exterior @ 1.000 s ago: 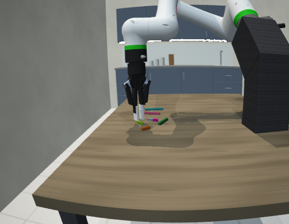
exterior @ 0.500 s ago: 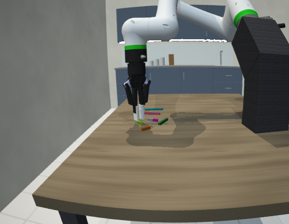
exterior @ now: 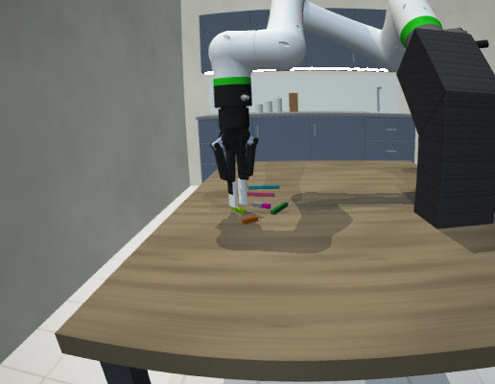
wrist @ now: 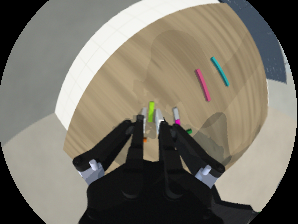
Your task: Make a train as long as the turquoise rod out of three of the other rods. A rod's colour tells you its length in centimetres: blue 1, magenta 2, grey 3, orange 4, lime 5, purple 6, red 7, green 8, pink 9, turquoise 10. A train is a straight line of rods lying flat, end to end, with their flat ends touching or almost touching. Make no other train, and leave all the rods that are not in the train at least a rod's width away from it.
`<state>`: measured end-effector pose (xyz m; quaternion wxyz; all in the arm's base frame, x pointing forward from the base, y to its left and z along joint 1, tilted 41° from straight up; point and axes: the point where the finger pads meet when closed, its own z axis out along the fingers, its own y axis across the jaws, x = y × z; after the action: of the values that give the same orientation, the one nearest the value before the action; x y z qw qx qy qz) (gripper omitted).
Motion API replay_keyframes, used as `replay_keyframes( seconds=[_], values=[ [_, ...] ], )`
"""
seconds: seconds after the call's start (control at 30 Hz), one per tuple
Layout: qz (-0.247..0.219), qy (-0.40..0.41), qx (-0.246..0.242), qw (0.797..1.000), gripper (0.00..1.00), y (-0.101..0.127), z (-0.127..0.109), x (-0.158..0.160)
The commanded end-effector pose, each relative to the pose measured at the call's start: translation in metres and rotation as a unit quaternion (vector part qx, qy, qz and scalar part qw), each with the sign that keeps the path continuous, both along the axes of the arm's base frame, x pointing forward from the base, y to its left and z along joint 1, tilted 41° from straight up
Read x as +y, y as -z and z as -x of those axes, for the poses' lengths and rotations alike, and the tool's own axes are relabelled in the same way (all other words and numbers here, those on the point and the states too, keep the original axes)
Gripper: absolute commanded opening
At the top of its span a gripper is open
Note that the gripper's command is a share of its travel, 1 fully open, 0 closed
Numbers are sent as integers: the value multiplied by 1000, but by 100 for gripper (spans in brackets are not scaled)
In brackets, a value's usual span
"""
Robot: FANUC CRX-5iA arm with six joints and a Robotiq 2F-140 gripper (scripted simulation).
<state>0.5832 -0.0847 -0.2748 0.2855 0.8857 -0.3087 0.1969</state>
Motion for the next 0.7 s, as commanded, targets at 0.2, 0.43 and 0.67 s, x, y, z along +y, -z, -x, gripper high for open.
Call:
replay_keyframes(
  seconds=[0.2, 0.43, 0.67],
  values=[
    [0, 0, 0, 1000, 15, 4, -1, -3],
    [0, 0, 0, 1000, 15, 8, -2, -6],
    [0, 0, 0, 1000, 15, 12, -3, -9]
  ],
)
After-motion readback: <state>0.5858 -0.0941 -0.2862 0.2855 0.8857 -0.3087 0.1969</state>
